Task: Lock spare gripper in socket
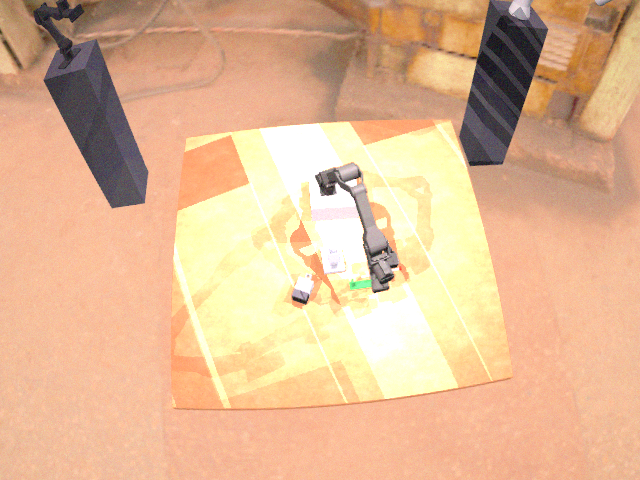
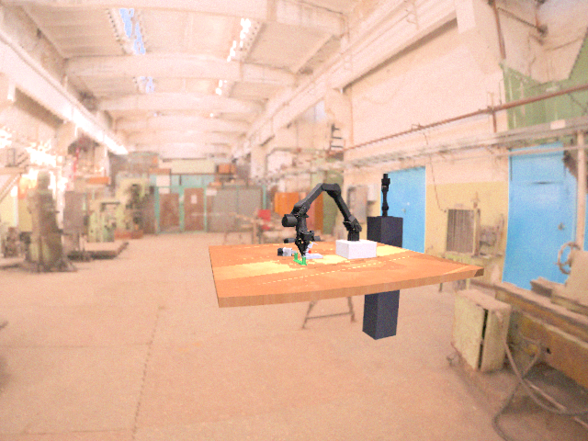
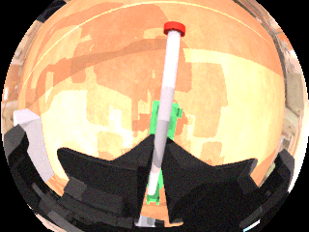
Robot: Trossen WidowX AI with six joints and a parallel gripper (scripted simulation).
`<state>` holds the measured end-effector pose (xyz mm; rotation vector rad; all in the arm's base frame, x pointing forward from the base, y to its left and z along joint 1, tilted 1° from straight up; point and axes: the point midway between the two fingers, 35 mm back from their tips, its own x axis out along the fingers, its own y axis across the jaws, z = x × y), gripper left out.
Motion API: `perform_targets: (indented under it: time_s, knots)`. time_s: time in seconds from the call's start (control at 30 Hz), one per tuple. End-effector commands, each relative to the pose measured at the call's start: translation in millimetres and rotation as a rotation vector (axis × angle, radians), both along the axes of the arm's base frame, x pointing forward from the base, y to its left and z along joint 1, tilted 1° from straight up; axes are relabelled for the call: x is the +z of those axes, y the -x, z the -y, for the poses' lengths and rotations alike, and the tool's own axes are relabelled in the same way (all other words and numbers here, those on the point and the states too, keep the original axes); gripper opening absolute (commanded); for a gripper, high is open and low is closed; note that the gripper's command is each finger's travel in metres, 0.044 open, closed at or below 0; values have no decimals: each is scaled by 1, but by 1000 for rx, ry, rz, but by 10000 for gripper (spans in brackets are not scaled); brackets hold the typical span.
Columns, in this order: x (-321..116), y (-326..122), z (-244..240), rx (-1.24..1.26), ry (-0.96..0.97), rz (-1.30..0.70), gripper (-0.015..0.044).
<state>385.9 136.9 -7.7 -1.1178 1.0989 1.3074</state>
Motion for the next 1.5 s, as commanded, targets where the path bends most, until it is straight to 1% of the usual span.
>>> perform_targets:
  time_s: [0.0, 0.7, 1.47]
  knots:
    - [-1, 0, 0, 0, 0, -1, 0]
    - [19, -8, 57, -7, 5, -1, 0]
    - [-12, -8, 58, -6, 3, 0, 0]
